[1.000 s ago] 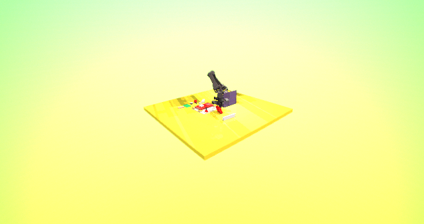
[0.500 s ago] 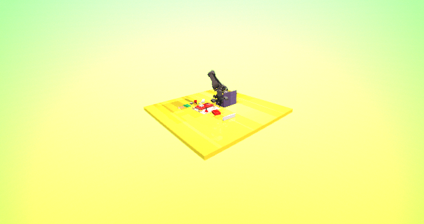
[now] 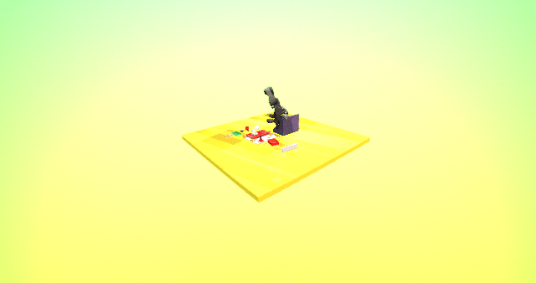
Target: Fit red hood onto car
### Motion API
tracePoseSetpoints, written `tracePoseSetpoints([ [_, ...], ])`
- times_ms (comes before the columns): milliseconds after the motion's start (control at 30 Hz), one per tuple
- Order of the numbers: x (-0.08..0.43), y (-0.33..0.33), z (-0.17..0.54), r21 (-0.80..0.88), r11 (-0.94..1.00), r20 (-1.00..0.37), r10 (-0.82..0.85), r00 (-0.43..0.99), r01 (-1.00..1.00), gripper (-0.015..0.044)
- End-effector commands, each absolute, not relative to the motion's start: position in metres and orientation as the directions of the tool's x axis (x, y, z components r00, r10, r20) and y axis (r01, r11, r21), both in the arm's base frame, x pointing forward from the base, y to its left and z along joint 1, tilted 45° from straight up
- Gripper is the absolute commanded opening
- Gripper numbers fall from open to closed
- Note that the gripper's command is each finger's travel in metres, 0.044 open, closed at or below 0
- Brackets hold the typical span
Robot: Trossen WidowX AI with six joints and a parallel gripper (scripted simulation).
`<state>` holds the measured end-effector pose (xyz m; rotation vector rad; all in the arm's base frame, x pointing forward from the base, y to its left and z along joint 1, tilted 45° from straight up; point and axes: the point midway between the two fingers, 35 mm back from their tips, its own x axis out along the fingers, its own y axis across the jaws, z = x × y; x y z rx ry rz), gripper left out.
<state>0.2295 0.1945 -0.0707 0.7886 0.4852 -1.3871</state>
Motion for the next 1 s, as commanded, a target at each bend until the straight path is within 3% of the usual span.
tracePoseSetpoints([
  [0,0.229,0.195,-0.071,0.205,-0.001,-0.721,-0.676,0.15,0.979,0.0],
  [400,0.229,0.195,-0.071,0.205,-0.001,-0.721,-0.676,0.15,0.979,0.0],
  [700,0.236,0.189,-0.073,-0.1,0.315,-0.722,-0.676,0.149,0.944,0.0236],
  [967,0.243,0.183,-0.076,-0.402,0.583,-0.722,-0.676,0.148,0.706,0.044],
])
